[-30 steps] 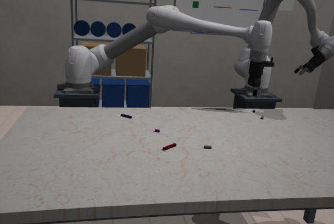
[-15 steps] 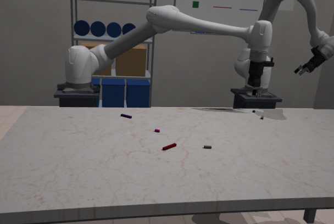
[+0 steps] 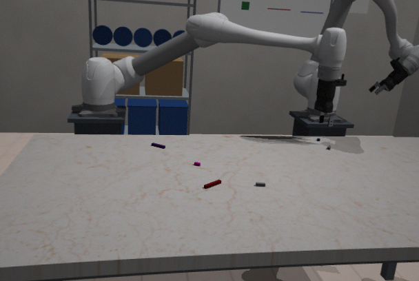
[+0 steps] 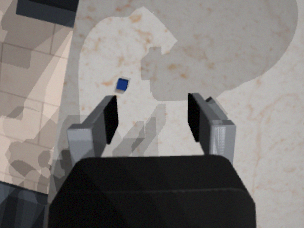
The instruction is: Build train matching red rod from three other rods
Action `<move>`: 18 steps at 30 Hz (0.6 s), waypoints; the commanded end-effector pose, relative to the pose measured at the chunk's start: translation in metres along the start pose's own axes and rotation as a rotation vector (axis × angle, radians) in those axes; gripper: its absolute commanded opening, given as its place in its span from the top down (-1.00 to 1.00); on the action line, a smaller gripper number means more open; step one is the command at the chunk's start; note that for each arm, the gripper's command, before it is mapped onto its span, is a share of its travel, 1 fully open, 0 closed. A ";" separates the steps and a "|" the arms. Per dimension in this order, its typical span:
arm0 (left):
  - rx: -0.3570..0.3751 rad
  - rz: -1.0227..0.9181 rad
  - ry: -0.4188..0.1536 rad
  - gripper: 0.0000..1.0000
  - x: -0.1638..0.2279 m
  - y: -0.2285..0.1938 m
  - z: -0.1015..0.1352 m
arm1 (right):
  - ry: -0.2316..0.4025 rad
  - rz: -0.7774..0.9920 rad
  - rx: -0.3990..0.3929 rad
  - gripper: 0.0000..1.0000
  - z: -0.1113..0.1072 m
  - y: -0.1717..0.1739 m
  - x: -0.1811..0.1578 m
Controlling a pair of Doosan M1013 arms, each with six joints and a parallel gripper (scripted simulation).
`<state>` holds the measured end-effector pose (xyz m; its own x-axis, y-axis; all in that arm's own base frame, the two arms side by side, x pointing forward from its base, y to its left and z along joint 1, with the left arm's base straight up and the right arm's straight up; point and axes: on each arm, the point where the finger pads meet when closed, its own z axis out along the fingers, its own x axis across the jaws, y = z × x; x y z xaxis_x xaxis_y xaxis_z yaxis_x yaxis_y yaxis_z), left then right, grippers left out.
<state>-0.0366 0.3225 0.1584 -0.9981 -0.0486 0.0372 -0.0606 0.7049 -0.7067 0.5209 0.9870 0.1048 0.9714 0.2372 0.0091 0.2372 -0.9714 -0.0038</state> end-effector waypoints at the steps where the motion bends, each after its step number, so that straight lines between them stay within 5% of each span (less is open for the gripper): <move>1: -0.001 0.000 0.000 -1.00 0.000 0.000 0.000 | -0.008 -0.167 -0.001 -1.00 0.002 0.003 0.017; 18: -0.001 0.000 0.000 -1.00 0.000 0.000 0.000 | -0.008 -0.678 0.001 -1.00 0.016 0.029 0.067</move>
<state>-0.0366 0.3225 0.1584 -0.9981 -0.0486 0.0372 -0.0606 0.7049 -0.7067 0.5842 0.9771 0.0890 0.6791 0.7339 0.0144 0.7340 -0.6791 -0.0001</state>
